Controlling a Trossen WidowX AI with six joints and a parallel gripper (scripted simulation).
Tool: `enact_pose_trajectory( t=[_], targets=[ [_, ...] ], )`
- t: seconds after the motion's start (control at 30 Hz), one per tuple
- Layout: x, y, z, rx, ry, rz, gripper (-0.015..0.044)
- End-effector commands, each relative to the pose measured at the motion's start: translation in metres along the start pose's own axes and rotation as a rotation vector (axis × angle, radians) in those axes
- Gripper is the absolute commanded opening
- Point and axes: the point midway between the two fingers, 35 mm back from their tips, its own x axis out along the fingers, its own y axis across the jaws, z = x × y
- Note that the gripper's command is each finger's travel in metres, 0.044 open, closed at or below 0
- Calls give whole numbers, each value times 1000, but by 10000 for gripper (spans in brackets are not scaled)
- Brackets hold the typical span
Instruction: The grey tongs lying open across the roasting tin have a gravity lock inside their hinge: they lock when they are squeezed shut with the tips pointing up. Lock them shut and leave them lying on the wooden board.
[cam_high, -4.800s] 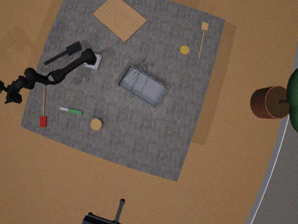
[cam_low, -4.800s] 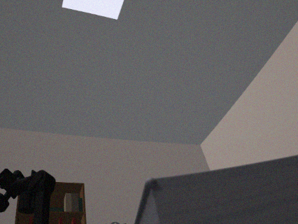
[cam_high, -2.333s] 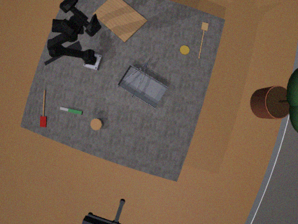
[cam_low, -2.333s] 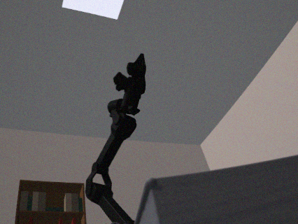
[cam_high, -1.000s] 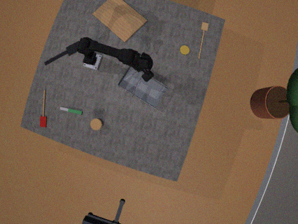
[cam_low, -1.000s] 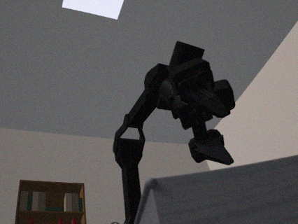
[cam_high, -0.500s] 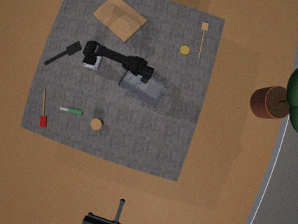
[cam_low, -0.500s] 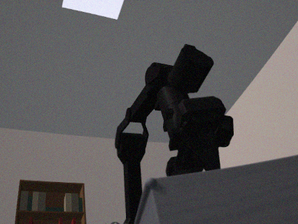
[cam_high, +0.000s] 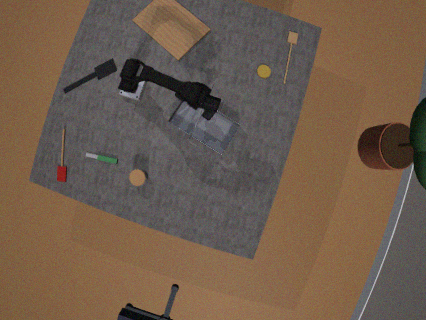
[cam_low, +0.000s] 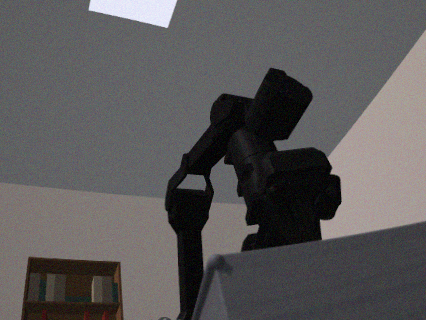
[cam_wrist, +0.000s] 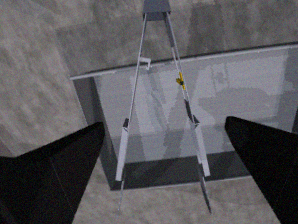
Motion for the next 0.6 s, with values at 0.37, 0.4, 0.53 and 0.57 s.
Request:
enact_pose_trajectory(
  t=[0.37, 0.4, 0.53, 0.57],
  targets=[
    [25, -2, 0, -7, 2, 1, 440],
    [27, -2, 0, -7, 2, 1, 440],
    [33, -2, 0, -7, 2, 1, 440],
    [35, -2, 0, -7, 2, 1, 440]
  ],
)
